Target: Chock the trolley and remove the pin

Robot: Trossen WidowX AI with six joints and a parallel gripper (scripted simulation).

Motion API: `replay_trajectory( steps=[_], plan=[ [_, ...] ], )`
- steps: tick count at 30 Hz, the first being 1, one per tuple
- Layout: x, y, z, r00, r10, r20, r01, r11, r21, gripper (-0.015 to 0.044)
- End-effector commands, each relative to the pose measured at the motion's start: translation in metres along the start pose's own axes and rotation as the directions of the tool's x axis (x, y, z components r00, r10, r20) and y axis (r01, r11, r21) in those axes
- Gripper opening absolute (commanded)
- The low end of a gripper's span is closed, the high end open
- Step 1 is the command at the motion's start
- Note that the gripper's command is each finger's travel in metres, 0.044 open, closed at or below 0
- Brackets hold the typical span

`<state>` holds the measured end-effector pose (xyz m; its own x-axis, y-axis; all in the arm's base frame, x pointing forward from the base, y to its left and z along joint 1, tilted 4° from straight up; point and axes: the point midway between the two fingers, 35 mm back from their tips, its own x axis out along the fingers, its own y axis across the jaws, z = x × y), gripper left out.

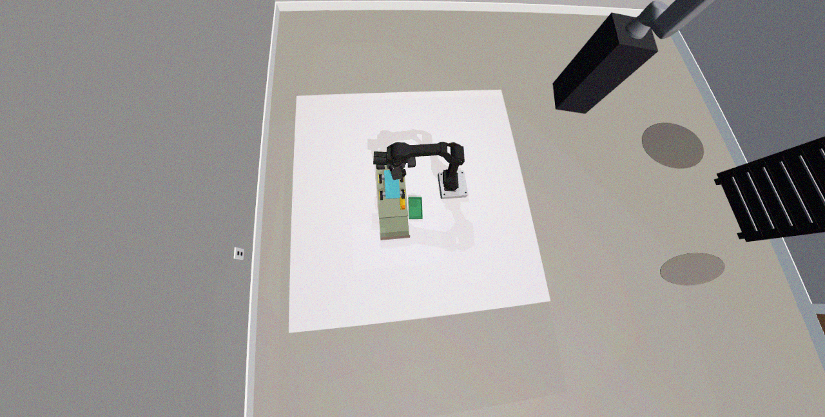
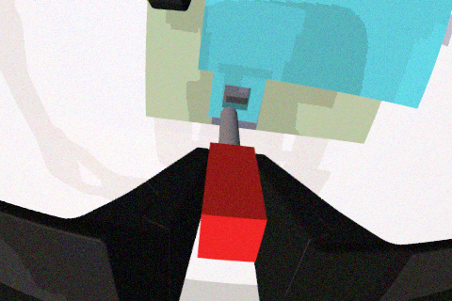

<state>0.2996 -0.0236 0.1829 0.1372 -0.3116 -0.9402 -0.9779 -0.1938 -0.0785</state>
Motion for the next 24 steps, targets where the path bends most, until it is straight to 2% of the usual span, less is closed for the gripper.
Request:
replay_trajectory(
  steps=[1,24],
  plan=[
    [-0.004,-0.002,-0.003,1.0,-0.008,-0.005,0.008,1.0,0.007,0.0],
    [-0.005,-0.002,-0.022,1.0,-0.008,-0.007,0.008,1.0,0.007,0.0]
  ],
)
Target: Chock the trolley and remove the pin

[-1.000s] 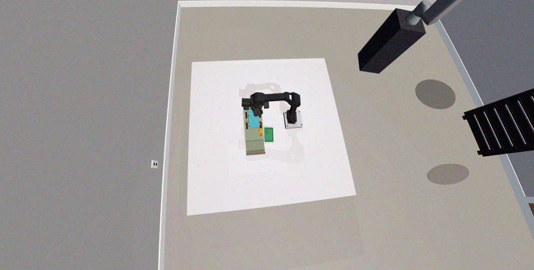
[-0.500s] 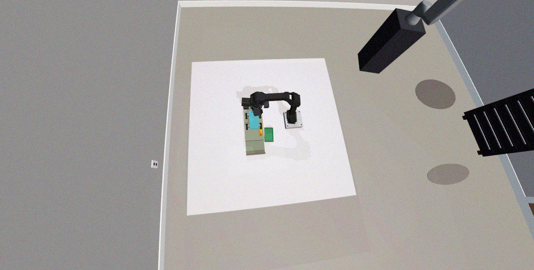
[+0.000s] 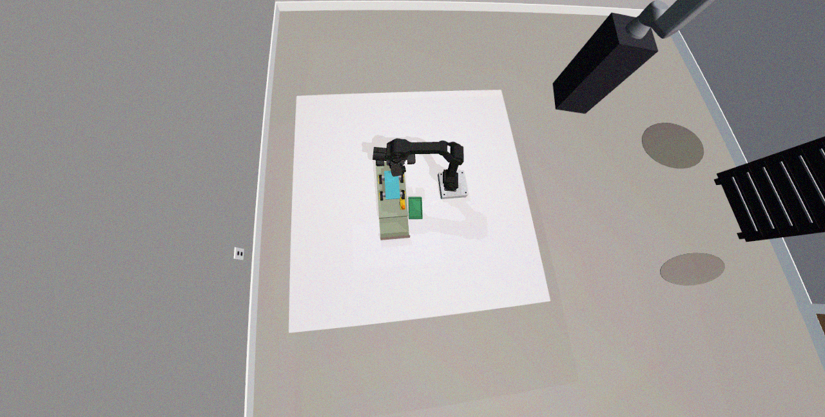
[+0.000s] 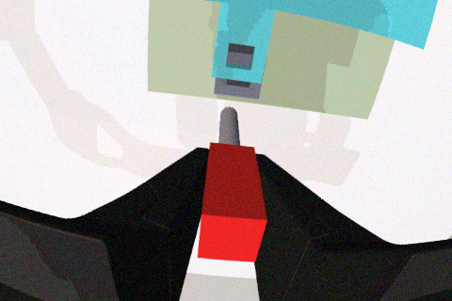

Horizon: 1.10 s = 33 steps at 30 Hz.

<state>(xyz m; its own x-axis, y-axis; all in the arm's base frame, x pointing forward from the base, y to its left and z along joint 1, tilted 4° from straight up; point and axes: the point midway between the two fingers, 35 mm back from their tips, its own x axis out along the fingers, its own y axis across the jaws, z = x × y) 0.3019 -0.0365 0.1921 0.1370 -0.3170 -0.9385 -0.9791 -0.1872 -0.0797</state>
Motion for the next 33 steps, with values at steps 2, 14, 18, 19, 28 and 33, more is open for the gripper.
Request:
replay_trajectory(
  steps=[2,14,18,19,28,33],
  plan=[
    [0.0,-0.001,-0.009,1.0,-0.009,-0.002,0.009,1.0,0.0,0.0],
    [0.0,0.004,-0.019,1.0,-0.008,-0.003,0.008,1.0,0.0,0.0],
    [0.001,0.019,-0.019,1.0,-0.007,-0.003,0.007,1.0,0.0,0.0],
    [0.001,0.022,-0.019,1.0,-0.007,-0.003,0.007,1.0,0.0,0.0],
    [0.002,0.05,-0.019,1.0,-0.004,-0.003,0.004,1.0,-0.001,0.0],
    [0.003,0.066,-0.019,1.0,-0.003,-0.003,0.003,1.0,-0.002,0.0]
  ],
)
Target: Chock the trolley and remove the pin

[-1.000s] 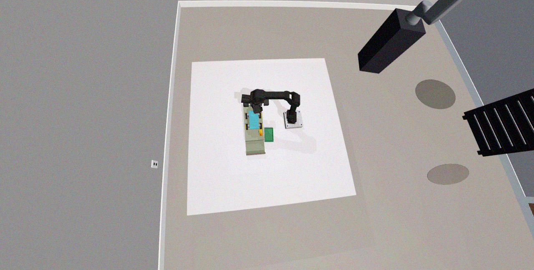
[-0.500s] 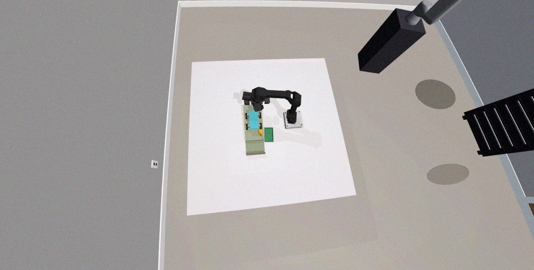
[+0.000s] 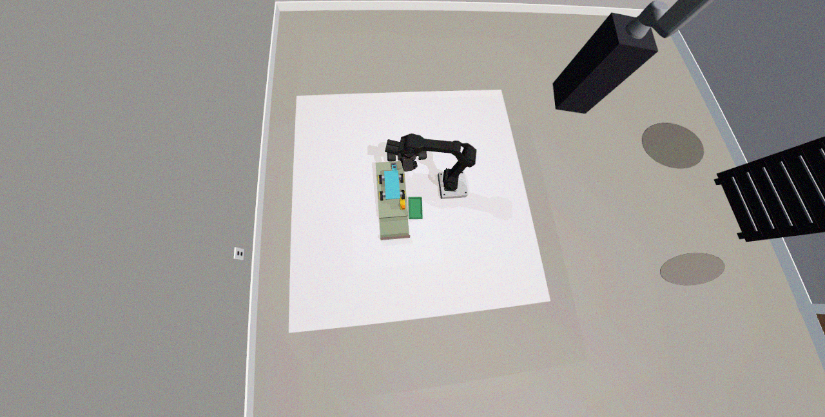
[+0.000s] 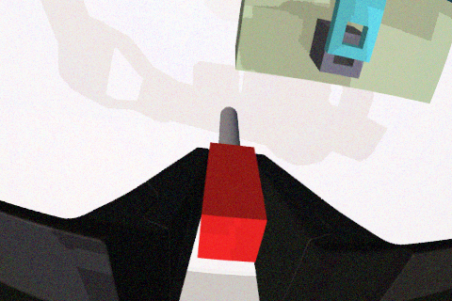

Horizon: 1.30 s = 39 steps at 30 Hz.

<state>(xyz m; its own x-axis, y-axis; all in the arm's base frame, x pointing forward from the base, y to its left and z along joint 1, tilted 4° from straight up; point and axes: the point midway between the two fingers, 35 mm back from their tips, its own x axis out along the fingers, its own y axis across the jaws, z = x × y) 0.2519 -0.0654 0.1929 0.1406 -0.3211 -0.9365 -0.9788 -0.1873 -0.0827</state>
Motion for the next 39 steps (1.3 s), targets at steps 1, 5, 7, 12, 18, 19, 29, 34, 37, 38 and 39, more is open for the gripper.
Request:
replay_trajectory(
  steps=[1,5,7,12,18,19,29,34,37,38,39],
  plan=[
    [0.001,0.014,0.0,1.0,0.0,0.002,0.0,1.0,-0.003,0.0],
    [0.002,0.026,0.001,1.0,0.001,0.002,-0.001,1.0,-0.003,0.0],
    [0.002,0.027,0.001,1.0,0.001,0.002,-0.001,1.0,-0.003,0.0],
    [0.001,0.027,0.005,1.0,0.001,0.002,-0.001,1.0,-0.003,0.0],
    [-0.002,0.025,0.026,1.0,0.001,0.005,-0.001,1.0,-0.003,0.0],
    [-0.003,0.024,0.029,1.0,0.001,0.005,-0.001,1.0,-0.003,0.0],
    [-0.008,0.022,0.061,1.0,0.001,0.009,-0.001,1.0,-0.002,0.0],
    [-0.011,0.022,0.078,1.0,0.001,0.011,-0.001,1.0,-0.002,0.0],
    [-0.012,0.021,0.087,1.0,0.001,0.012,-0.001,1.0,-0.002,0.0],
    [-0.013,0.021,0.091,1.0,0.001,0.012,-0.001,1.0,-0.002,0.0],
    [-0.013,0.021,0.094,1.0,0.001,0.012,-0.001,1.0,-0.002,0.0]
  ],
)
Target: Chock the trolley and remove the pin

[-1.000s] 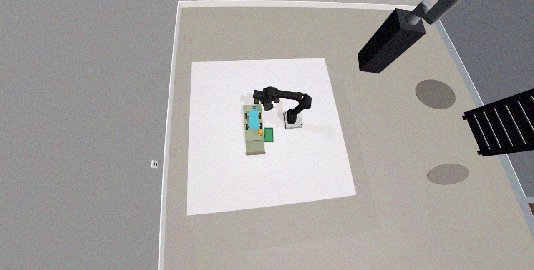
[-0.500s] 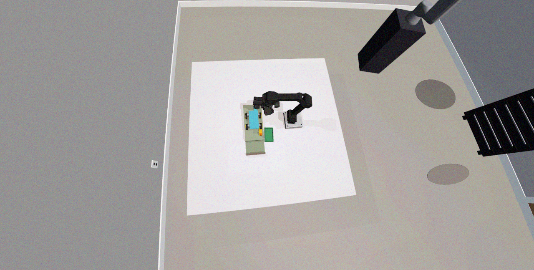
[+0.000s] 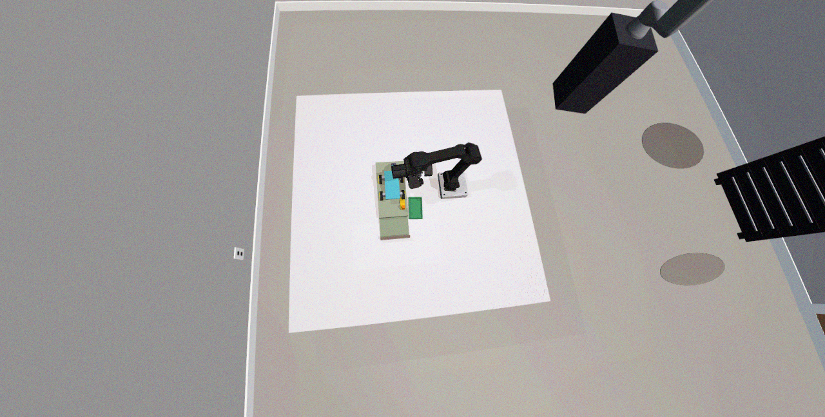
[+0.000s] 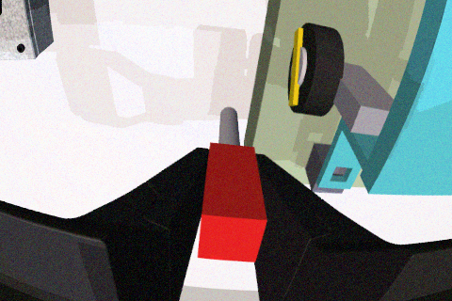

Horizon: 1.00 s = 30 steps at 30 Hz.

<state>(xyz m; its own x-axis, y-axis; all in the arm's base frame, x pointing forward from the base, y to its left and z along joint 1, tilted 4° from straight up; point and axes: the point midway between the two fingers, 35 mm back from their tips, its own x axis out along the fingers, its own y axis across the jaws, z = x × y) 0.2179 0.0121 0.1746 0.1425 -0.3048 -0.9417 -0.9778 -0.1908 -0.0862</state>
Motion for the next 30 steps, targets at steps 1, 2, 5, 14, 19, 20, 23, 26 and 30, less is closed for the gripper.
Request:
replay_trajectory(
  steps=[1,2,5,14,19,20,23,26,30],
  plan=[
    [-0.001,0.001,0.014,1.0,0.006,-0.004,-0.006,1.0,0.0,0.0],
    [-0.001,0.001,0.018,1.0,0.006,-0.004,-0.006,1.0,0.0,0.0],
    [-0.003,0.001,0.027,1.0,0.006,-0.002,-0.006,1.0,0.0,0.0],
    [-0.006,0.002,0.059,1.0,0.006,0.001,-0.006,1.0,0.0,0.0],
    [-0.007,0.003,0.077,1.0,0.007,0.002,-0.007,1.0,0.0,0.0],
    [-0.008,0.003,0.081,1.0,0.007,0.003,-0.007,1.0,0.0,0.0],
    [-0.008,0.004,0.092,1.0,0.007,0.004,-0.007,1.0,0.0,0.0],
    [-0.009,0.005,0.103,1.0,0.007,0.005,-0.007,1.0,0.0,0.0],
    [-0.011,0.006,0.119,1.0,0.008,0.006,-0.008,1.0,0.0,0.0]
  ],
)
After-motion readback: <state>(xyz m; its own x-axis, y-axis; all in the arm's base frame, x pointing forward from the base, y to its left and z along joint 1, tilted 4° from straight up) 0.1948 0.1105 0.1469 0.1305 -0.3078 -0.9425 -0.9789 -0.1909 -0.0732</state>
